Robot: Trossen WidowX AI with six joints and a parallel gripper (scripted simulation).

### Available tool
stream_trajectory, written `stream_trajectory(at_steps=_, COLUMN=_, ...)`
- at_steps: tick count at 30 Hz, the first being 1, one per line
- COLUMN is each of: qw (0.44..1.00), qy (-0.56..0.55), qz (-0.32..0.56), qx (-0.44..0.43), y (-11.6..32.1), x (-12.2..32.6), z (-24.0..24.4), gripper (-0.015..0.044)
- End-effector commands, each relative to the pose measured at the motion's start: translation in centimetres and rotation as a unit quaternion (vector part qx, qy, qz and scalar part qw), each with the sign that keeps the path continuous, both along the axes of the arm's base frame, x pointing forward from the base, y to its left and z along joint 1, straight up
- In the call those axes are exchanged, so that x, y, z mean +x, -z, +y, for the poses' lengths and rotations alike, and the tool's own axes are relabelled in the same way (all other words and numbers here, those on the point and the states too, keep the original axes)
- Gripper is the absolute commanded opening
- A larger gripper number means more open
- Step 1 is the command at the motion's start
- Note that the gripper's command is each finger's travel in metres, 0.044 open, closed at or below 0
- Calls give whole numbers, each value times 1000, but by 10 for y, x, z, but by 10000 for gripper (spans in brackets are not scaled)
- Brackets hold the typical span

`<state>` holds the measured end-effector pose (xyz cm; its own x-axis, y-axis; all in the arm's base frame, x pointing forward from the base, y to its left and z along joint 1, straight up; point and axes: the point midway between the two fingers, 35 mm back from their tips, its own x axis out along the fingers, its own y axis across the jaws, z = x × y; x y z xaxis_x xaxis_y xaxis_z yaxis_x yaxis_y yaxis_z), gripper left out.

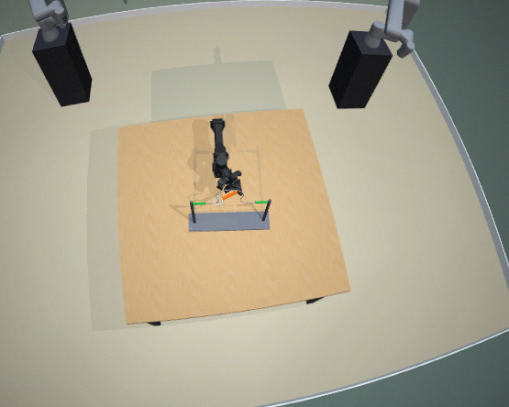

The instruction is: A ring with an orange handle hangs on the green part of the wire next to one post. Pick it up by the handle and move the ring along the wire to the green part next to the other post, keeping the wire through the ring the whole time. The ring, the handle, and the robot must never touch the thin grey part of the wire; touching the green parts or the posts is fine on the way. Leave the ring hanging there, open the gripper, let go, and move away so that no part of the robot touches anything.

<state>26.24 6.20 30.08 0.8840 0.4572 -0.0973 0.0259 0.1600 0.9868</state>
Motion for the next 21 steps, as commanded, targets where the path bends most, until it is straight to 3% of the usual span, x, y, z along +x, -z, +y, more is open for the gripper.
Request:
stream_trajectory(at_steps=1, qw=999, qy=-4, qz=-6, qx=34, y=-13, x=-1, z=2, gripper=-150)
stream_trajectory(at_steps=21, qw=983, qy=-7, qz=-11, qx=182, y=-61, x=-2, z=-2, gripper=-150)
